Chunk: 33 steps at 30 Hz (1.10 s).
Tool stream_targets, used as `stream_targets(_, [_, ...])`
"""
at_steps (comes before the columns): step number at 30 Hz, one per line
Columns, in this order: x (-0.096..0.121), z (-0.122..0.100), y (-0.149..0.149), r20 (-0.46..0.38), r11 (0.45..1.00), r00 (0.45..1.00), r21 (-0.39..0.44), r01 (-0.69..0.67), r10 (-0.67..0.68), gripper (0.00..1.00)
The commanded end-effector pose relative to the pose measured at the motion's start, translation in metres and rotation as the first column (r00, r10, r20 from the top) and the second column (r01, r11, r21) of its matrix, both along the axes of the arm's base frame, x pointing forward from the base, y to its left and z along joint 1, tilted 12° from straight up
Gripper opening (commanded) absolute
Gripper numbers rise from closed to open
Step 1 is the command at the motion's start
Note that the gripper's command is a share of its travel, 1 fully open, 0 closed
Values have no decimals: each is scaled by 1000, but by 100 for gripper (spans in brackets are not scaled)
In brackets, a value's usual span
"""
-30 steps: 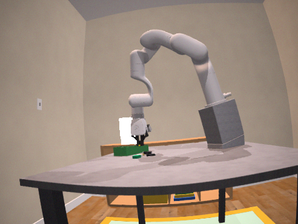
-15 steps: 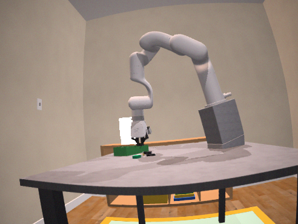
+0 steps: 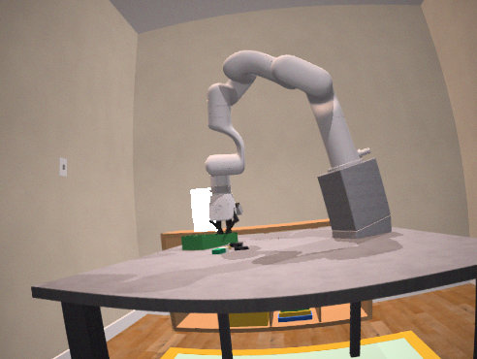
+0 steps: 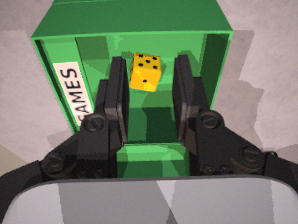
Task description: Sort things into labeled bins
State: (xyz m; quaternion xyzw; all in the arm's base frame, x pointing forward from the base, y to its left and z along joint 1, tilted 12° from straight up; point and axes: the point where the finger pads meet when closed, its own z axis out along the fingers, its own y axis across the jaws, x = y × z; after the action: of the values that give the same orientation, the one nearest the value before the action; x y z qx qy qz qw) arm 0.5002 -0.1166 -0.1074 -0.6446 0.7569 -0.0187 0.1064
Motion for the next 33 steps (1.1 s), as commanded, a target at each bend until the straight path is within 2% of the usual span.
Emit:
stream_targets(1, [1,1,-1,3,1000,1000,-1,1,-1,30])
stream_targets(8, [1,1,-1,3,1000,1000,-1,1,-1,30])
stream_targets(33, [-4,31,-4,3,1000,1000,-1,1,-1,30])
